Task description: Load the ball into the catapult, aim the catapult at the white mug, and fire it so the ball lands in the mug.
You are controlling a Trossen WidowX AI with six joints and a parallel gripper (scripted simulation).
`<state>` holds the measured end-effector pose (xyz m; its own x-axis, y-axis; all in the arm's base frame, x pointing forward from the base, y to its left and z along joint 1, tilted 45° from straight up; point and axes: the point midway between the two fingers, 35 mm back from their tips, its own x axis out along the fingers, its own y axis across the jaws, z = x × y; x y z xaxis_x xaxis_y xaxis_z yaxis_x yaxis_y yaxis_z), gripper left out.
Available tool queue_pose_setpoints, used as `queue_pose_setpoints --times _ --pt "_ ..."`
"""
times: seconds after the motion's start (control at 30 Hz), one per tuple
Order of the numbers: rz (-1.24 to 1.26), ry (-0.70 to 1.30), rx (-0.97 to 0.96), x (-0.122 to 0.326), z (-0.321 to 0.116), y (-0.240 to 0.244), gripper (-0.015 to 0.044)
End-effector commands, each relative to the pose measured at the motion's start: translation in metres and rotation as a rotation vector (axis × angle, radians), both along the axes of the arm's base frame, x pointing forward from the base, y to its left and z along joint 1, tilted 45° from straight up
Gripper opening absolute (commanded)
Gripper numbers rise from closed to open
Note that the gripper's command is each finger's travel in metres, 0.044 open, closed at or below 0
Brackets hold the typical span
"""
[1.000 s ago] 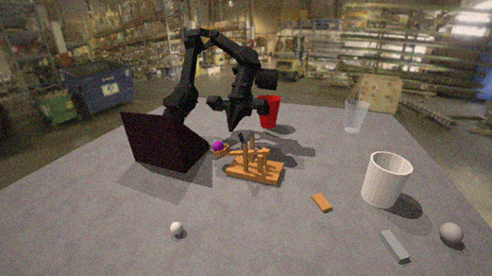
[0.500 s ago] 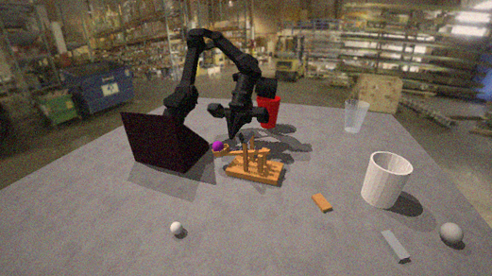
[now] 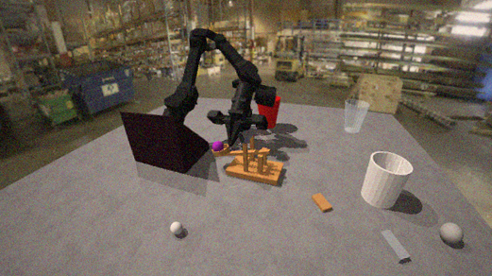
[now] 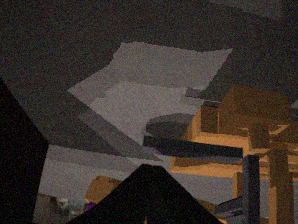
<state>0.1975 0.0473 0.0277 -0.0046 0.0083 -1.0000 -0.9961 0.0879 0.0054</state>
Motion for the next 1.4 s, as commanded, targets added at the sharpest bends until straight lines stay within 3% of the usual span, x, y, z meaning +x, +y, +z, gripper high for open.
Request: queue_pose_setpoints --times 0.0,0.4,0.67,0.8,0.83,1.37 --pt "-0.003 0.004 0.001 -0.002 -0.005 0.005 0.0000" --pt "-0.003 0.005 0.002 -0.003 -0.021 0.023 0.0000" --pt "0.000 -0.007 -0.003 0.001 0.098 -0.020 0.0000" --pt "0.000 -0.007 -0.004 -0.003 0.109 -0.024 0.0000" --pt "-0.014 -0.015 0.004 0.005 0.091 -0.016 0.0026" --pt "-0.490 -0.047 0.206 0.078 0.103 -0.027 0.0440"
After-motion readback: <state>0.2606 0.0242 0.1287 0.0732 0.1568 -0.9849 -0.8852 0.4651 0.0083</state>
